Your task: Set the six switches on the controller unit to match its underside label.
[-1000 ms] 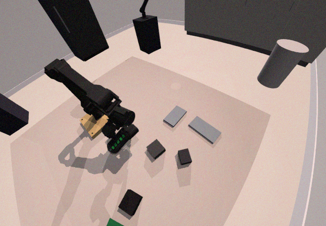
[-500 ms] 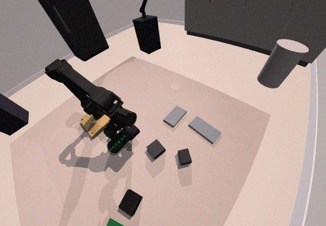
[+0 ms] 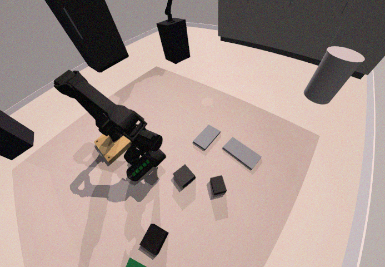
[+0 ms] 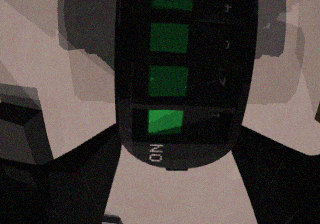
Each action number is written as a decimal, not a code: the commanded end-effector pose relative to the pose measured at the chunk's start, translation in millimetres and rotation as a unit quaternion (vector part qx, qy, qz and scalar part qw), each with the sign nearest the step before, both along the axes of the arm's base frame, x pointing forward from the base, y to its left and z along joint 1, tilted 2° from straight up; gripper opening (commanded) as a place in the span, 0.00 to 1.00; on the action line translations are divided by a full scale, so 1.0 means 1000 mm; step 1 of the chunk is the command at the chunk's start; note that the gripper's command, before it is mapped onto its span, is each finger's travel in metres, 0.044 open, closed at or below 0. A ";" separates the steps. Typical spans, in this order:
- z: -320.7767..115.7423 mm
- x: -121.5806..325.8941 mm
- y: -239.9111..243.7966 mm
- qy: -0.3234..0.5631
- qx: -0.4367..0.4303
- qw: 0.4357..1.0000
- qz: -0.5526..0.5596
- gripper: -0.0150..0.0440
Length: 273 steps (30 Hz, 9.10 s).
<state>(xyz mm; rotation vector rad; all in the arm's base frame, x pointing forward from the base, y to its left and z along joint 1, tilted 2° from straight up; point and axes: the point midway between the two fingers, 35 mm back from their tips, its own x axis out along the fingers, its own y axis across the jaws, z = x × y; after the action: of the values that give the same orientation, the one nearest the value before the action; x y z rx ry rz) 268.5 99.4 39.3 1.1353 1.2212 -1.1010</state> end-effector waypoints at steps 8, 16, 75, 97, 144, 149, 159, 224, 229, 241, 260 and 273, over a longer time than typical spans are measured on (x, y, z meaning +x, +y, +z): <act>-0.010 -0.003 -0.004 0.008 -0.007 1.000 -0.005 0.83; -0.007 0.000 -0.001 0.002 -0.001 1.000 -0.001 0.92; 0.085 0.004 -0.058 0.001 -0.003 1.000 -0.004 0.38; 0.084 0.004 -0.058 0.001 -0.003 1.000 -0.001 0.70; 0.029 -0.041 -0.066 0.010 -0.008 1.000 -0.024 0.30; 0.075 -0.042 -0.065 0.010 -0.008 1.000 -0.024 0.52; 0.077 -0.043 -0.065 0.010 -0.008 1.000 -0.024 0.43; 0.012 -0.058 -0.017 -0.136 0.006 0.990 -0.024 0.25; 0.004 -0.058 -0.017 -0.136 0.006 0.990 -0.024 0.25; -0.015 -0.058 -0.017 -0.136 0.006 0.990 -0.024 0.25; -0.030 -0.057 -0.018 -0.136 0.005 0.990 -0.024 0.25; -0.029 -0.052 -0.018 -0.136 0.005 0.990 -0.024 0.25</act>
<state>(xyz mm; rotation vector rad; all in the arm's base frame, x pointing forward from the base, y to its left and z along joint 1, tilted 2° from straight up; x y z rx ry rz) 215.6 81.3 11.1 1.2910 0.9875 -0.9383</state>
